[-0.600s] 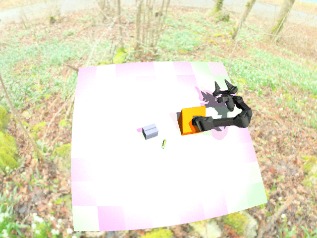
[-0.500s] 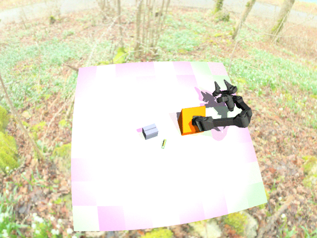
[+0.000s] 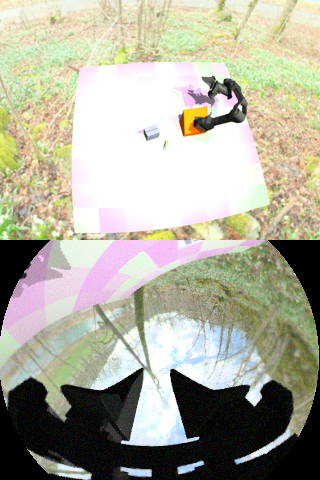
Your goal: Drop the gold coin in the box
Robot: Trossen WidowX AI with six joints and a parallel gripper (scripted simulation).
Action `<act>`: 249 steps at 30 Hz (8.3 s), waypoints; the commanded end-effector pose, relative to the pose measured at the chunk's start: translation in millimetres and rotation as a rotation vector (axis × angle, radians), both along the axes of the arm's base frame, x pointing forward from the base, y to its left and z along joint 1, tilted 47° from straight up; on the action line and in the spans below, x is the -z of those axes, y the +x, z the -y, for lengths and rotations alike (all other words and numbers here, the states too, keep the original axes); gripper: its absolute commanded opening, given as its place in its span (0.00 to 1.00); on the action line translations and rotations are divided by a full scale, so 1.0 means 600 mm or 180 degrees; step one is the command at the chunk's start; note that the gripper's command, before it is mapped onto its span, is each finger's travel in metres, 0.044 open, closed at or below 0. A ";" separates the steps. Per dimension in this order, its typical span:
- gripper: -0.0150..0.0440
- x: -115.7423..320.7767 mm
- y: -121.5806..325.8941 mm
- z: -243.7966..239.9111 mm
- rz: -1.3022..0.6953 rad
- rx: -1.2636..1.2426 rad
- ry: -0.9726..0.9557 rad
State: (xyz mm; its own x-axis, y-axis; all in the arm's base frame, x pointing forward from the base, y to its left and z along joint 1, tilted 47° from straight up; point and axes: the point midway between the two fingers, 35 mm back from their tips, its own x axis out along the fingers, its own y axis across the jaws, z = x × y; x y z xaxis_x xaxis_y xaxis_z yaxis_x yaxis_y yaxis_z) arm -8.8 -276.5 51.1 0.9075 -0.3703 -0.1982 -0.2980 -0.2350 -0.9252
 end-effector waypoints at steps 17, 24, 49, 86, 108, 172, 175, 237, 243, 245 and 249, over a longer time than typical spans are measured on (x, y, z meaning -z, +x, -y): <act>0.53 -0.027 0.275 -0.113 -0.0499 -0.3410 -0.4575; 0.53 -0.032 0.317 -0.163 -0.0098 -0.3995 -0.5497; 0.53 -0.053 0.410 -0.425 0.5582 -0.3163 -1.0325; 0.53 -0.043 0.383 -0.579 0.9528 0.1626 -0.9691; 0.53 -0.002 0.381 -0.624 0.9530 0.1626 -0.9693; 0.25 -0.003 0.389 -0.618 0.9559 0.1590 -0.9702; 0.25 -0.011 0.391 -0.609 0.9561 0.1588 -0.9701; 0.25 -0.056 0.425 -0.549 0.7012 -0.3705 -0.9498; 0.25 -0.045 0.444 -0.538 0.7010 -0.3708 -0.9501; 0.25 -0.041 0.450 -0.535 0.7010 -0.3708 -0.9502; 0.25 -0.032 0.462 -0.528 0.7009 -0.3709 -0.9504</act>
State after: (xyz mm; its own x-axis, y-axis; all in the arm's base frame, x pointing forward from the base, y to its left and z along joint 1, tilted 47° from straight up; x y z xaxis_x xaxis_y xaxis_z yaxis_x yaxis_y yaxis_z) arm 259.9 45.9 75.9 -0.0935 0.7295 -0.6776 -0.2959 0.6294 0.7185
